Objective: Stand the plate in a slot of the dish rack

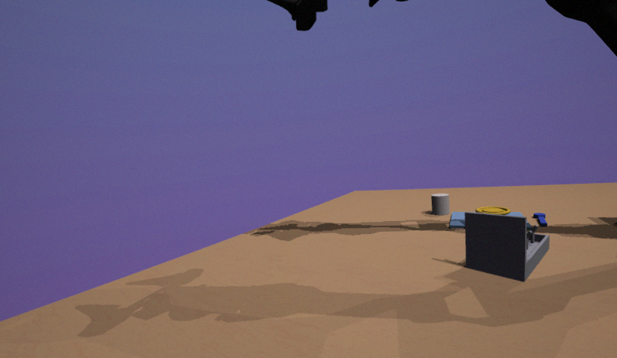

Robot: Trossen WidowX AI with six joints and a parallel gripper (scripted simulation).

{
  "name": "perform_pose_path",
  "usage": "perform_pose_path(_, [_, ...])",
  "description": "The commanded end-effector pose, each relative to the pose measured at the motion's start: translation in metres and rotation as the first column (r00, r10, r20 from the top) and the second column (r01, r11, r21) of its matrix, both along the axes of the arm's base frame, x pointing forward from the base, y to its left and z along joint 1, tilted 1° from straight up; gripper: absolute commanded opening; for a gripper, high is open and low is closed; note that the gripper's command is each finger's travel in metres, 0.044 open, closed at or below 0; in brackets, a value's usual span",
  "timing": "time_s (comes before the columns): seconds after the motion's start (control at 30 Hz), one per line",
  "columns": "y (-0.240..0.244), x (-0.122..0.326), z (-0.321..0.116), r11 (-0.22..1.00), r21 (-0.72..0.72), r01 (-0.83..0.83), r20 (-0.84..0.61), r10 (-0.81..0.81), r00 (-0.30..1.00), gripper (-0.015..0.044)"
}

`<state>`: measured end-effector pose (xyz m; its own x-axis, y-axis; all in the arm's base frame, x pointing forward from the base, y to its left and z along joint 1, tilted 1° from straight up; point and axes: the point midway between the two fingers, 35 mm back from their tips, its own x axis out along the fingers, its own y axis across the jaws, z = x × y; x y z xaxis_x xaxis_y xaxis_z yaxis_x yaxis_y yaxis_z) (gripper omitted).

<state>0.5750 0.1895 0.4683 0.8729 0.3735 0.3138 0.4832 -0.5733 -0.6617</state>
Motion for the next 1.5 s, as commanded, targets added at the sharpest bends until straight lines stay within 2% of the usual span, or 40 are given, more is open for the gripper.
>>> perform_pose_path(0.0, [-0.018, 0.006, -0.017, 0.999, 0.049, 0.018, -0.104, -0.013, 0.995, 0.04])
perform_pose_path(0.37, [-0.067, 0.012, -0.065, 0.976, 0.183, 0.119, -0.381, -0.041, 0.923, 0.04])
perform_pose_path(0.77, [-0.125, 0.004, -0.118, 0.894, 0.323, 0.311, -0.633, -0.04, 0.773, 0.04])
perform_pose_path(1.13, [-0.173, -0.017, -0.162, 0.753, 0.397, 0.526, -0.794, -0.006, 0.608, 0.04])
perform_pose_path(1.47, [-0.214, -0.047, -0.2, 0.567, 0.398, 0.721, -0.891, 0.052, 0.452, 0.04])
